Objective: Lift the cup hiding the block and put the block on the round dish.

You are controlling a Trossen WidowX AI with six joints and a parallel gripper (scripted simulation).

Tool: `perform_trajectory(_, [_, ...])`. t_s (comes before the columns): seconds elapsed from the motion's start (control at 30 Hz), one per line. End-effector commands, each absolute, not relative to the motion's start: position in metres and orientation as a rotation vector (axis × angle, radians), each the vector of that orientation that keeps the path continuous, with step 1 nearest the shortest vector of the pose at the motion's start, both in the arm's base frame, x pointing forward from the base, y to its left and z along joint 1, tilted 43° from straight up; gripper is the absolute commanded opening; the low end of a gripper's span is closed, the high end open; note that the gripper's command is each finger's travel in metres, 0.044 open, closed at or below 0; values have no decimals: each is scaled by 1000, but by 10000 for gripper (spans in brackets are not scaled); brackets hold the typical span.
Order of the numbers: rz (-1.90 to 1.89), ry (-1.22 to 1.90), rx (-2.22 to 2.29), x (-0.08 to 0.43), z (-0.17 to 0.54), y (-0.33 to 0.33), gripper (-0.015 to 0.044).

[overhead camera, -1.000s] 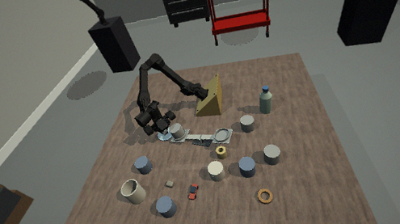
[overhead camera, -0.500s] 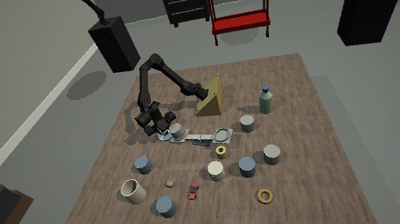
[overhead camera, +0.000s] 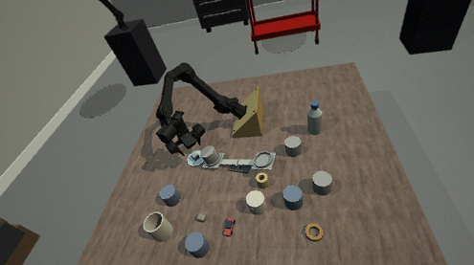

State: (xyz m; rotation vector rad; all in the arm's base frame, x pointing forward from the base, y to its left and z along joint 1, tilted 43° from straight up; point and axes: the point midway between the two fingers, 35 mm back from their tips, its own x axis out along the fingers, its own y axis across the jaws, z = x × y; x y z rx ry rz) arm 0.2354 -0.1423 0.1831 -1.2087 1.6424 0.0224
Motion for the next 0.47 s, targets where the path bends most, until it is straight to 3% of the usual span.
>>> perform_trajectory(0.0, [20, 1651, -1207, 233, 193, -134, 440])
perform_trajectory(0.43, [21, 1643, -1212, 230, 214, -114, 440])
